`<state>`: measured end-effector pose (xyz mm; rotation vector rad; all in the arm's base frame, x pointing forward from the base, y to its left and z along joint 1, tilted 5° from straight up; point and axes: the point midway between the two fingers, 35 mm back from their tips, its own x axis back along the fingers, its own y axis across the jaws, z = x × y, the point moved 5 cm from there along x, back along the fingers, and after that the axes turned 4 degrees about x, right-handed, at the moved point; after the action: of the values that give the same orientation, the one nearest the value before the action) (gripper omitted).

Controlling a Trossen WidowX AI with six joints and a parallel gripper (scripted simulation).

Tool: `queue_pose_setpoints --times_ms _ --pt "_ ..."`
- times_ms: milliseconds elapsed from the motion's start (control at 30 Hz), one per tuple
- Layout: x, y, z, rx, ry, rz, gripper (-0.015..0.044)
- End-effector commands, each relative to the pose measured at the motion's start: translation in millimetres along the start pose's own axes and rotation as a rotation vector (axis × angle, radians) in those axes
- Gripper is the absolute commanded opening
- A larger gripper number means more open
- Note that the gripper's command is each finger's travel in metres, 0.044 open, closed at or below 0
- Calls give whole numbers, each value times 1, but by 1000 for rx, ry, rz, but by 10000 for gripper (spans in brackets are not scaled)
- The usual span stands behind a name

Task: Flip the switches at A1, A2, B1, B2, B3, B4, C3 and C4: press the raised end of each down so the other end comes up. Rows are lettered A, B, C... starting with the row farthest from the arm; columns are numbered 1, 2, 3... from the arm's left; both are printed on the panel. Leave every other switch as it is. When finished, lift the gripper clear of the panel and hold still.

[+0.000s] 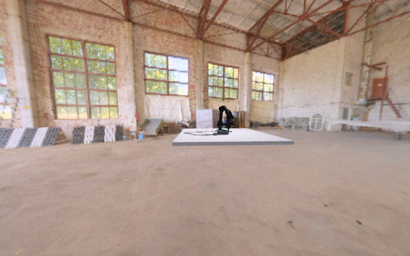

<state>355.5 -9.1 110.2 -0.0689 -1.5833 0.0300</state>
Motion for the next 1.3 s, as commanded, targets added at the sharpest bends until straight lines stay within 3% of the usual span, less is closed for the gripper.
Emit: queue_pose_setpoints --times_ms 0,633,833,1267 --pt "-2 0 1 4 3 4 0" --pt "-4 0 0 4 3 4 0" --pt "59 0 4 5 -22 5 0" --pt "59 -22 24 5 -23 7 0"
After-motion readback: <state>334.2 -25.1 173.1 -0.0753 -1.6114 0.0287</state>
